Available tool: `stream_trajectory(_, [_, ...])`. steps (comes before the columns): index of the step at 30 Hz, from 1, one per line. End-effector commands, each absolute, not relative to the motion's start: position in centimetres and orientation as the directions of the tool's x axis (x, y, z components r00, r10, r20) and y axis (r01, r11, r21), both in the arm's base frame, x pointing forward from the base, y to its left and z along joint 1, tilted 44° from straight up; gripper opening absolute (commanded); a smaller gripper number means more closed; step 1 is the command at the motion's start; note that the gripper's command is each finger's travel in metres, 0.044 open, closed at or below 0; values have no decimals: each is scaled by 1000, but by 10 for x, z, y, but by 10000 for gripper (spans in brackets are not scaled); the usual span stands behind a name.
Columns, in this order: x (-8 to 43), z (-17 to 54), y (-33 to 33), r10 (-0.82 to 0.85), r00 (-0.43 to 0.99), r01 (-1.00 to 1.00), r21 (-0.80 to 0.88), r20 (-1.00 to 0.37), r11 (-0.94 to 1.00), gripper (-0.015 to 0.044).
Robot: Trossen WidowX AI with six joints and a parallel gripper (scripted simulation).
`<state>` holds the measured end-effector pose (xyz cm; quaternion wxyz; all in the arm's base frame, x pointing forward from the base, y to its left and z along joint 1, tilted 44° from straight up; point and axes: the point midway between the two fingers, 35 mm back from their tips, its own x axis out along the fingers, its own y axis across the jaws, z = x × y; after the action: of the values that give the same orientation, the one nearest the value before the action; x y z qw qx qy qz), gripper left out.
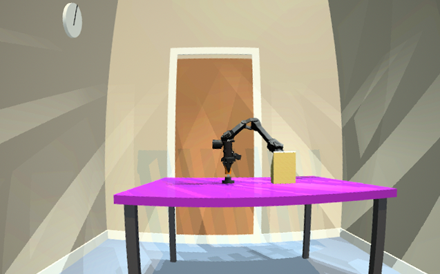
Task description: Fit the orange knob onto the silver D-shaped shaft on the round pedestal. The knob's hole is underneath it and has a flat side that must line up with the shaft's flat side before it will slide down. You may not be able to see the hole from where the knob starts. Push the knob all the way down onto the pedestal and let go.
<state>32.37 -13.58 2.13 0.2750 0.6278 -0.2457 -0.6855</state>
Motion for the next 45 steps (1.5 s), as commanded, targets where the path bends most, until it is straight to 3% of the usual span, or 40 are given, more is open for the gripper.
stream_trajectory(1, [326,24,-136,-688,-57,67,685,-723,-726,0])
stream_trajectory(45, [321,10,-145,-688,-58,62,686,-723,-725,0])
